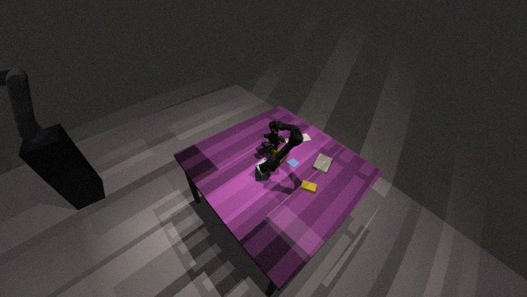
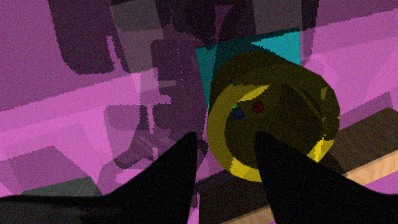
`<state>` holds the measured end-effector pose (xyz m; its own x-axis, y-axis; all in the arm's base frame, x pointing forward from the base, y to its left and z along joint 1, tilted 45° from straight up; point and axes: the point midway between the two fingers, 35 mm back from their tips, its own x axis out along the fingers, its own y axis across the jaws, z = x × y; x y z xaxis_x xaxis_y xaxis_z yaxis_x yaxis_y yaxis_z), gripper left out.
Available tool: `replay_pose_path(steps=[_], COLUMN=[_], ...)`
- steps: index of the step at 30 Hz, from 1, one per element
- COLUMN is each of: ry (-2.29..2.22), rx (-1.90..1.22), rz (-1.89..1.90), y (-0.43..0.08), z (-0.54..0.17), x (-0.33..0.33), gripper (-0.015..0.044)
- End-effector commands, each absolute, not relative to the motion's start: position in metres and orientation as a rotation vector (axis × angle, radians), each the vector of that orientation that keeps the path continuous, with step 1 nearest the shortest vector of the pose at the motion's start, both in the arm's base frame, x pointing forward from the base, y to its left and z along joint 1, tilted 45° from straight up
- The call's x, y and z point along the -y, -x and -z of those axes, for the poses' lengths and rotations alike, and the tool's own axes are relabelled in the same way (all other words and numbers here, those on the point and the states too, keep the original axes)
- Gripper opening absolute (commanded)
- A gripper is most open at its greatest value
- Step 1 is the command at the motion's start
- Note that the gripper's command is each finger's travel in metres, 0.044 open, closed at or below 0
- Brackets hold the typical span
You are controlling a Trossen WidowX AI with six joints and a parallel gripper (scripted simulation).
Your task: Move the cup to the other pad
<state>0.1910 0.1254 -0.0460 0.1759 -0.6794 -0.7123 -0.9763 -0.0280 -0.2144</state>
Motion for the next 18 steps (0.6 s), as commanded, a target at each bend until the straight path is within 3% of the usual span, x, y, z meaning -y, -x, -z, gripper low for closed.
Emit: replay_pose_path(steps=[1,8,18], ry=[1.766,1.768,1.777], rx=[-1.572,-1.573,-1.57], rz=[-0.555,-0.555,-0.556], y=[-0.1903,-0.1883,-0.1887], z=[0.0422,0.035,0.0362], x=[-0.1299,-0.1351,-0.134], gripper=[0.0147,0.0147,0.0409])
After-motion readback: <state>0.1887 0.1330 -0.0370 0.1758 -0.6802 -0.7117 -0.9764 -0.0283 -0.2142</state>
